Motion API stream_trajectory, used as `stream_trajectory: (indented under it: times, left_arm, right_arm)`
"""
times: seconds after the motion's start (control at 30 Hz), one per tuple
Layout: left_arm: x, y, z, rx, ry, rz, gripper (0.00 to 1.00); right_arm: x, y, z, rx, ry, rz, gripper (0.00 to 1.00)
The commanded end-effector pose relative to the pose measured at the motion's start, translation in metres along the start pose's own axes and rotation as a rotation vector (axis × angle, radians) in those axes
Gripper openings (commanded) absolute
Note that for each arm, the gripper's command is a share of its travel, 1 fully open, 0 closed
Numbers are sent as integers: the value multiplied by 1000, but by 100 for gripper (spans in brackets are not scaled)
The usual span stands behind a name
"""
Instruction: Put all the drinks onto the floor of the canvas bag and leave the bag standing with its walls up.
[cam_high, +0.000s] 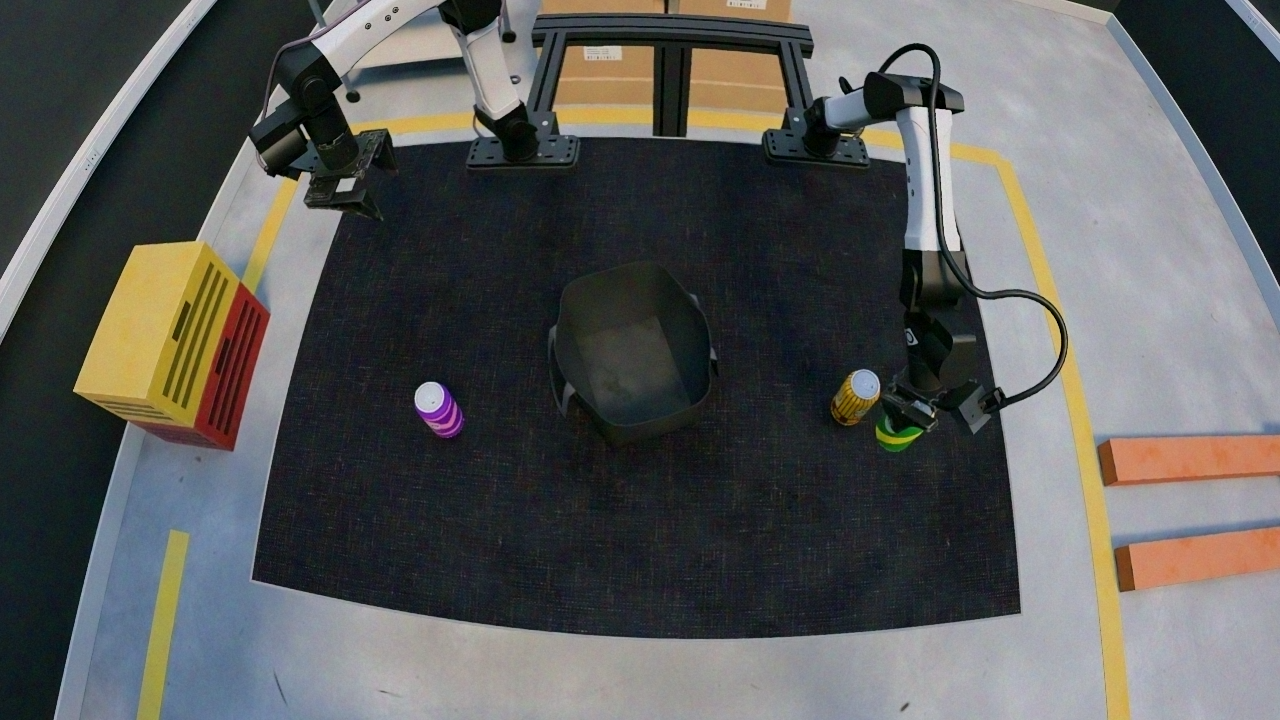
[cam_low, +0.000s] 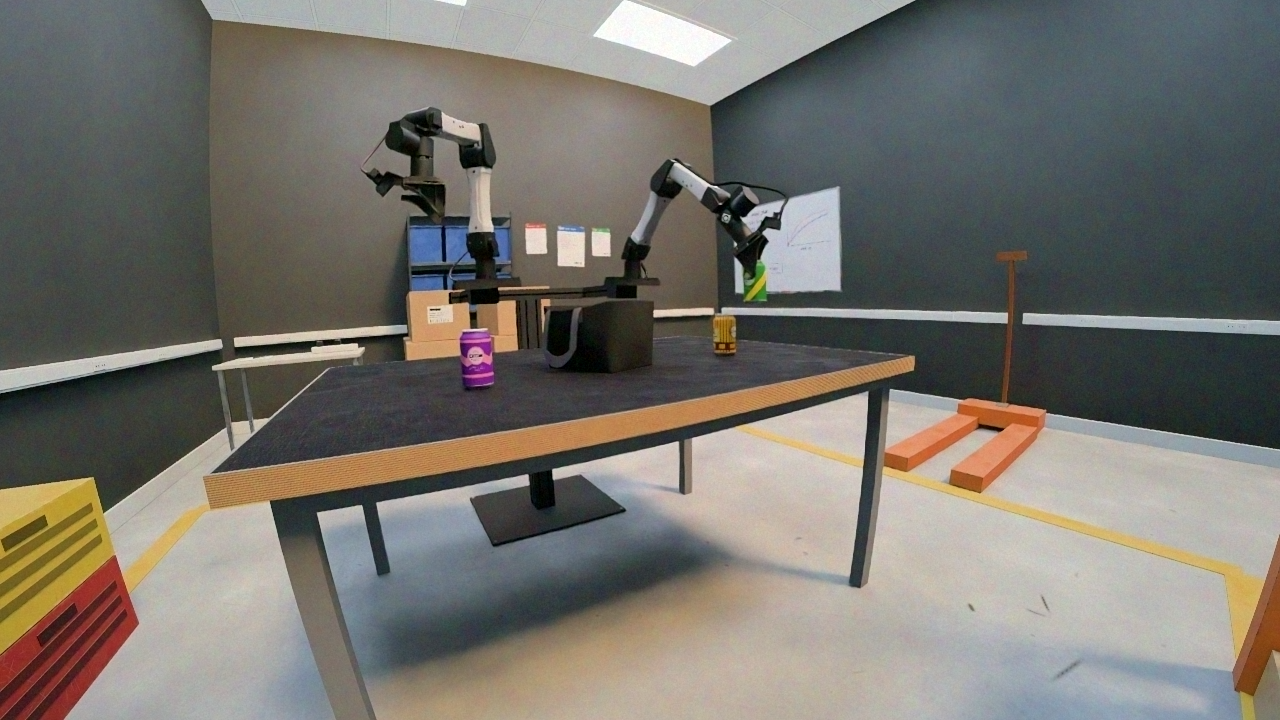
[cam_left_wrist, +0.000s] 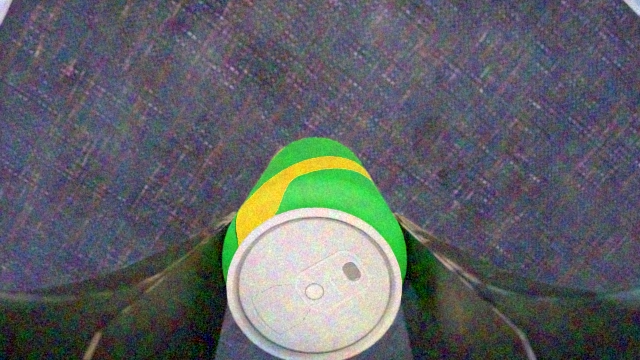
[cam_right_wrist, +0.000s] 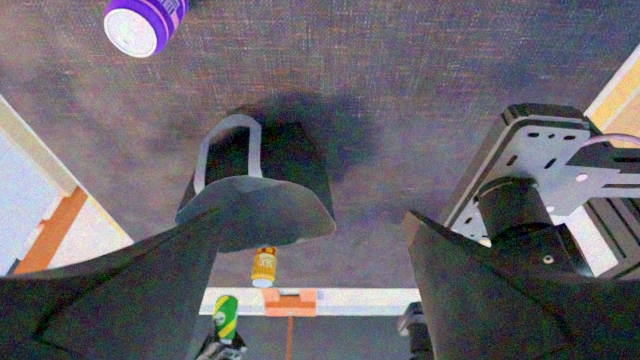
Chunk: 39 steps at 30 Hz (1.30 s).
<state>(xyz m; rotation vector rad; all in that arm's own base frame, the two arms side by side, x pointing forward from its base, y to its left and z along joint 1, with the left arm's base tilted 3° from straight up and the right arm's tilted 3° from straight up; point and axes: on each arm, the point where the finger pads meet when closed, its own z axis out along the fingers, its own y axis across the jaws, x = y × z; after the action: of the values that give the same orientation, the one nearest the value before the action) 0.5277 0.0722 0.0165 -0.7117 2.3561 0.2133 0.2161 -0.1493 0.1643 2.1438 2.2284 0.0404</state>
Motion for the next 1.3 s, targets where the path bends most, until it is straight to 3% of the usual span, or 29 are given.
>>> stream_trajectory:
  times: [0.0,0.23,0.3,0.47,0.83,1.07,1.13,1.27]
  left_arm:
    - [-68,-19,-34,63,-180,-55,74]
    - [-64,-17,-32,59,-175,-54,74]
    - [-40,-9,-23,42,-137,-40,74]
    - [-59,-14,-30,57,-174,-53,74]
    - [-56,-10,-43,36,-125,-40,74]
    - [-74,-11,-66,31,-112,-38,74]
    - [-86,-21,-69,62,-171,-58,74]
    - [-83,-12,-76,40,-137,-36,74]
  right_arm:
    - [-7,4,-13,-34,-54,8,100]
    - [-7,4,-13,-34,-54,8,100]
    - [-7,4,-13,-34,-54,8,100]
    - [-7,4,-13,-34,-54,8,100]
    - [-7,4,-13,-34,-54,8,100]
    - [-7,4,-13,-34,-54,8,100]
    - [-7,4,-13,-34,-54,8,100]
    - [-7,4,-13,-34,-54,8,100]
